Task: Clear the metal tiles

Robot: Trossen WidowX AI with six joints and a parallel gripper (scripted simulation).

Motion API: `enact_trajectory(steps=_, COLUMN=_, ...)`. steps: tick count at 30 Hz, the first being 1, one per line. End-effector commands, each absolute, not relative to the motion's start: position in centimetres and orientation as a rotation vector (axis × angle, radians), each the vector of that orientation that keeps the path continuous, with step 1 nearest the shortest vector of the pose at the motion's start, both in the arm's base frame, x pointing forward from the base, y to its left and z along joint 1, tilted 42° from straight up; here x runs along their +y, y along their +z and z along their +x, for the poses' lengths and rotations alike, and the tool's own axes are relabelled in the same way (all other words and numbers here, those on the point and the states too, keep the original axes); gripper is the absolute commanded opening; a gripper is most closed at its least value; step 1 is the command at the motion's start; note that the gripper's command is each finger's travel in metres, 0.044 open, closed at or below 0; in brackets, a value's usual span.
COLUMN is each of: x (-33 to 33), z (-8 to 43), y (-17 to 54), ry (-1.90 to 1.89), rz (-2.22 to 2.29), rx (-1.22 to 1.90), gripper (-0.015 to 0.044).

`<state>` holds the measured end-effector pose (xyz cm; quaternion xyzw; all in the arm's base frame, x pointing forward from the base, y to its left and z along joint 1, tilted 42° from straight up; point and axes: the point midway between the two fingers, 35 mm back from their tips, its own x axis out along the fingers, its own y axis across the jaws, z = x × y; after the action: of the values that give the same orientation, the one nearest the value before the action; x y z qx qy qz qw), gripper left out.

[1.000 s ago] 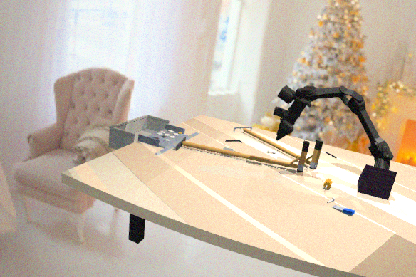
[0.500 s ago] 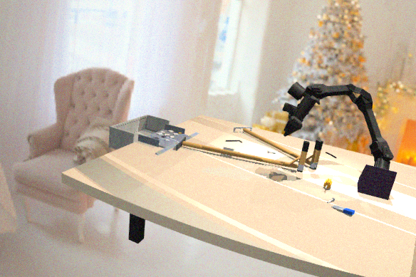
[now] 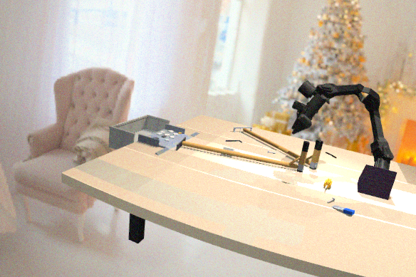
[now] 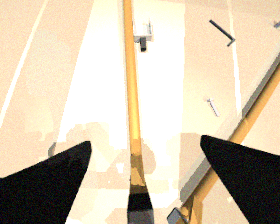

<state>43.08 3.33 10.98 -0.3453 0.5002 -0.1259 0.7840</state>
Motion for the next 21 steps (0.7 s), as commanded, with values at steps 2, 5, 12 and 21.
enact_trajectory(steps=2, x=3.6, z=42.0, y=11.5, ry=-0.257, rz=-0.745, rx=1.061, gripper=0.0440)
enact_trajectory(steps=5, x=3.6, z=41.3, y=11.8, ry=-0.251, rz=-0.746, rx=1.052, gripper=0.0440)
enact_trajectory(steps=12, x=3.7, z=39.5, y=12.2, ry=-0.238, rz=-0.747, rx=1.030, gripper=0.0440)
enact_trajectory(steps=21, x=3.6, z=37.2, y=12.5, ry=-0.221, rz=-0.750, rx=1.002, gripper=0.0440)
